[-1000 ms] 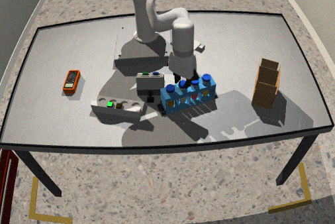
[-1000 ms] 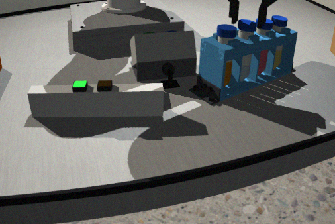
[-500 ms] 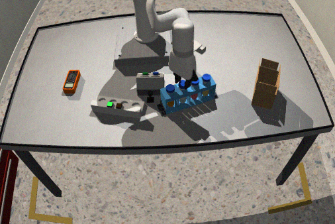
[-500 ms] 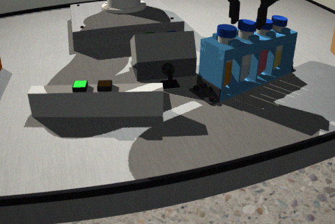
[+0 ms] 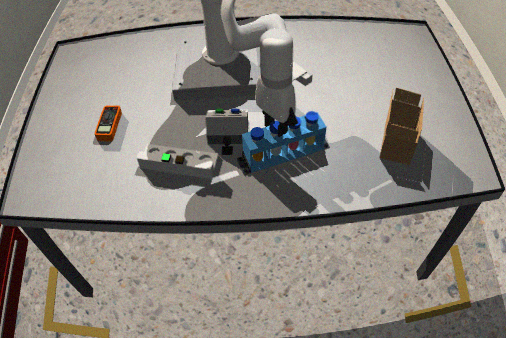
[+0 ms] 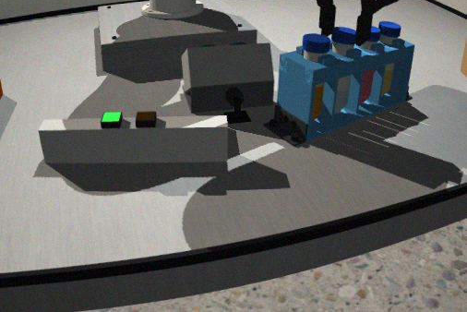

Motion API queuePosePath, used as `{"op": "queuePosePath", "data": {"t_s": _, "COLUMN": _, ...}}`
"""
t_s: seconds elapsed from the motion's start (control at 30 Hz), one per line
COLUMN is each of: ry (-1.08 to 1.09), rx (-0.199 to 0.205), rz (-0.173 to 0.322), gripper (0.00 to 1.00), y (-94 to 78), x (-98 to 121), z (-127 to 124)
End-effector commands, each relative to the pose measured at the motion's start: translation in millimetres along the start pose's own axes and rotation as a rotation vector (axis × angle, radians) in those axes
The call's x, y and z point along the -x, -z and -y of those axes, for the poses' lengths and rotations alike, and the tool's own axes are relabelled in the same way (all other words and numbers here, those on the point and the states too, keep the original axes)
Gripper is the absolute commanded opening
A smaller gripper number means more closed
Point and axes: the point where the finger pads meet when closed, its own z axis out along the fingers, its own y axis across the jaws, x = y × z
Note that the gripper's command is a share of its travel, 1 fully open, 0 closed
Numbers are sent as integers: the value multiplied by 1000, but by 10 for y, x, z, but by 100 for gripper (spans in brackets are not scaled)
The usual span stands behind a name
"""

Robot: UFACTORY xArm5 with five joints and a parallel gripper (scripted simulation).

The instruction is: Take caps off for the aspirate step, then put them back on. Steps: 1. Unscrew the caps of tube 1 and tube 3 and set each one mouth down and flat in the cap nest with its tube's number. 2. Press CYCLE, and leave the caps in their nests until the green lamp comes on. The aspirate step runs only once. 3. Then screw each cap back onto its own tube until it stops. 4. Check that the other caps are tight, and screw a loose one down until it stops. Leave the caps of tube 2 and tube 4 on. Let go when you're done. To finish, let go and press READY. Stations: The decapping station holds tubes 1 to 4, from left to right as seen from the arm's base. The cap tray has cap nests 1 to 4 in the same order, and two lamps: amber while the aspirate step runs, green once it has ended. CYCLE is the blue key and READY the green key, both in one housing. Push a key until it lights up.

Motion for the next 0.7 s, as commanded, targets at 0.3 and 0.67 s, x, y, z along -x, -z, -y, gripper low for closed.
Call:
{"op": "queuePosePath", "data": {"t_s": 0.3, "ry": -1, "rx": 5, "rz": 2, "gripper": 0, "y": 12, "x": 5, "z": -15}}
{"op": "queuePosePath", "data": {"t_s": 0.67, "ry": -134, "rx": 5, "rz": 1, "gripper": 0, "y": 9, "x": 6, "z": -15}}
